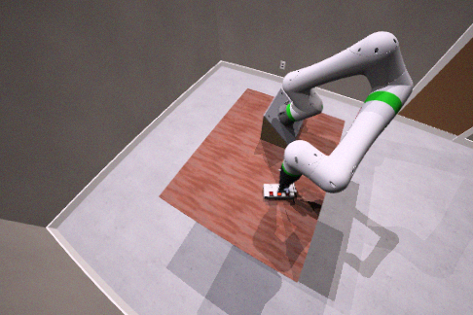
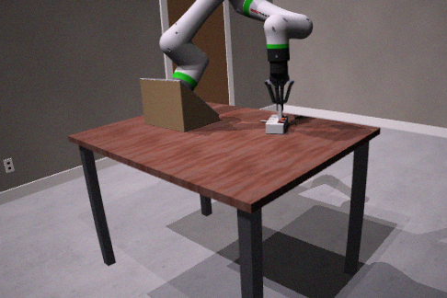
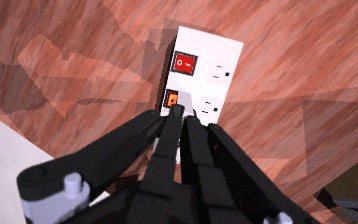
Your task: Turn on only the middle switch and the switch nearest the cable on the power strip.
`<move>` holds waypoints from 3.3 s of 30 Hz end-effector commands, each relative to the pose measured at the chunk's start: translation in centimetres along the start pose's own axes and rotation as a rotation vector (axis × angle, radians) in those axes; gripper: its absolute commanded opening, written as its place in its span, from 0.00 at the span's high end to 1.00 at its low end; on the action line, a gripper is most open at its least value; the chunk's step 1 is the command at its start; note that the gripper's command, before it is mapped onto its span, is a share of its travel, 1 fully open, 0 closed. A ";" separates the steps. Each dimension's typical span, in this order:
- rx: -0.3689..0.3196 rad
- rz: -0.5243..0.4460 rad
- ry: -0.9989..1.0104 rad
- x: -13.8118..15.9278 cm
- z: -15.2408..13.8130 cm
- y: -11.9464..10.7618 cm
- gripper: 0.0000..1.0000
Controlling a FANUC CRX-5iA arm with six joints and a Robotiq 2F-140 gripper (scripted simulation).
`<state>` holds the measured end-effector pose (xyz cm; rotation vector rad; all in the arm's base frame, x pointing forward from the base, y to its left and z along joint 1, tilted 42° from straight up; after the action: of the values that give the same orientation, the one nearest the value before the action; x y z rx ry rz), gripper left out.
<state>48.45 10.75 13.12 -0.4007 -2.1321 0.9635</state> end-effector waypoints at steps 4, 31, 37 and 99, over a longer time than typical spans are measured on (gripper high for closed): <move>0.000 0.000 0.000 0.0 0.0 0.0 1.00; 0.000 0.000 0.000 0.0 0.0 -3.9 1.00; 0.000 0.000 0.000 0.0 0.0 -3.9 1.00; -0.001 -0.001 0.000 4.4 -0.9 -5.2 1.00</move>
<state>46.28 10.08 19.58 -0.3998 -2.1326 0.9625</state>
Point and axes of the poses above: the point where the finger pads meet when closed, its own y axis out along the fingers, its own z axis across the jaws, x = y × z, the point moved 10 cm from there along -y, back along the fingers, and after that the axes turned 14 degrees about -y, right-handed, at the moved point
